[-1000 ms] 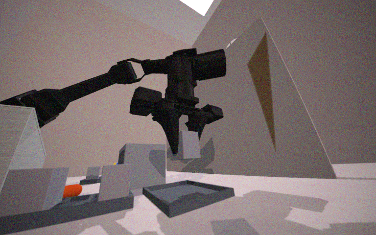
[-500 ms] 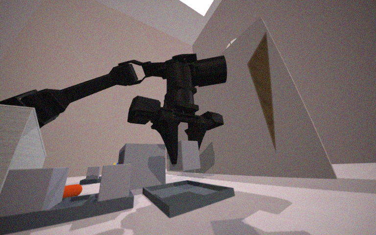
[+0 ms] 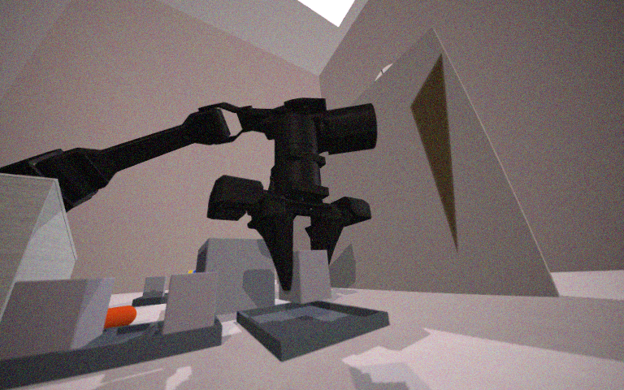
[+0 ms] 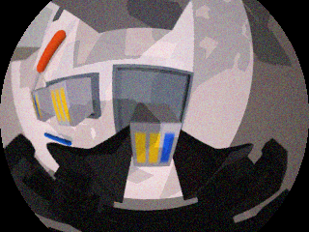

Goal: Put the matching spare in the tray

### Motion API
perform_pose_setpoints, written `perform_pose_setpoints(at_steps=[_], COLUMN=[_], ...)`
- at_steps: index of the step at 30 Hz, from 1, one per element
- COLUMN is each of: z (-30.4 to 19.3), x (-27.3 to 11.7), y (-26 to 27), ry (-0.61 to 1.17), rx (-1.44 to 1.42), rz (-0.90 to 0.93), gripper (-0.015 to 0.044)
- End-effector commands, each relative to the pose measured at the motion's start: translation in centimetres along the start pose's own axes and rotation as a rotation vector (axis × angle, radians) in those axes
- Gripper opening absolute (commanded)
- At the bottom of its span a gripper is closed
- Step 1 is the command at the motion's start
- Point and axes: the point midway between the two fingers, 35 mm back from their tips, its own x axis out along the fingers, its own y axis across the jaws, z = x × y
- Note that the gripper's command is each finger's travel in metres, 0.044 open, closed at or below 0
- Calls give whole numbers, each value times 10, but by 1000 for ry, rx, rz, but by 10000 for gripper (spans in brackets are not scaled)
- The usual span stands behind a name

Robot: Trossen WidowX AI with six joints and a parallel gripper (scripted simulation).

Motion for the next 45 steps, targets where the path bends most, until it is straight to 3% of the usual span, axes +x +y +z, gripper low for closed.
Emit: perform_pose_setpoints(at_steps=[1, 6, 23, 25, 31, 45], z=[1, 1, 1, 0, 0, -4], x=[6, 10, 6, -5, -96, -98], y=[1, 2, 1, 0, 2, 0], ry=[-4, -5, -1, 0, 0, 9], rx=[6, 6, 0, 1, 7, 13], rz=[-1, -1, 1, 0, 1, -20], gripper=[0, 0, 440, 440, 440, 440])
